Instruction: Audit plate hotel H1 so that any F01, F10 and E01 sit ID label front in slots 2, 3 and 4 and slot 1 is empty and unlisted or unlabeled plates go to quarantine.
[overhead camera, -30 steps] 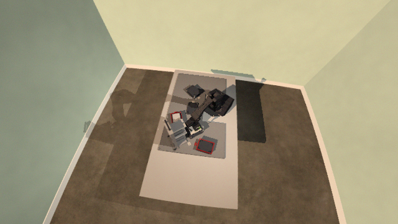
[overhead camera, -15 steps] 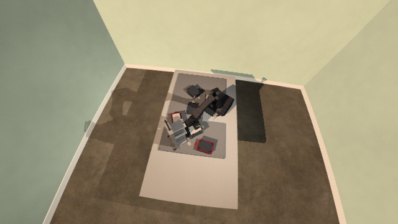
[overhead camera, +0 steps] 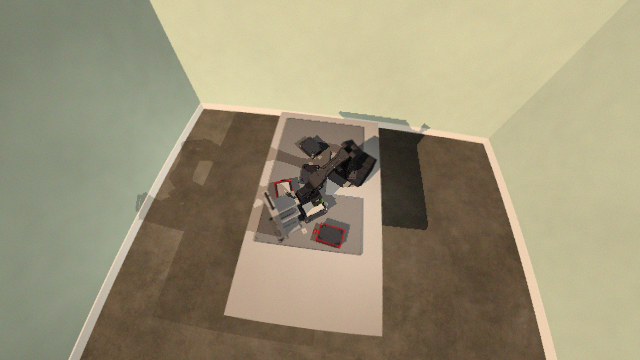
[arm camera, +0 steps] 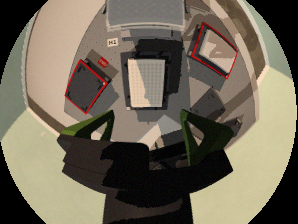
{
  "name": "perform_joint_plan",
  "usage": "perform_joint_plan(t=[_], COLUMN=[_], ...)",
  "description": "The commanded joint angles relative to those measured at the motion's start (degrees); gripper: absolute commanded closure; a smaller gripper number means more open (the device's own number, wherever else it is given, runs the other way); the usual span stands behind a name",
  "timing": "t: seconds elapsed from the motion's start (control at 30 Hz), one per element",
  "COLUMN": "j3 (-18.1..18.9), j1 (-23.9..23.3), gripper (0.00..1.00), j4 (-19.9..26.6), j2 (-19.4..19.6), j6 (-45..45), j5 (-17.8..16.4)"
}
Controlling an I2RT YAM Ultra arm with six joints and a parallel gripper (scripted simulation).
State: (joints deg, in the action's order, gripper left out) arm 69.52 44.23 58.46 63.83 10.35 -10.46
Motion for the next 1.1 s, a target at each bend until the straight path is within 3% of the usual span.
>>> perform_joint_plan(t=[0.0, 0.53, 0.63, 0.73, 1.07], j3=[3.34, 9.88, 9.87, 6.75, 5.3], j1=[-1.11, -3.61, -3.4, -7.17, -16.58], gripper=[0.0, 0.0, 0.0, 0.0, 0.0], j4=[3.56, 11.86, 11.85, 12.02, 12.66], j2=[-2.43, -3.77, -3.78, -3.92, -2.4], j6=[-0.94, -2.98, -2.98, -5.92, -13.98], j5=[-0.76, -2.27, -2.27, -4.39, -9.79])
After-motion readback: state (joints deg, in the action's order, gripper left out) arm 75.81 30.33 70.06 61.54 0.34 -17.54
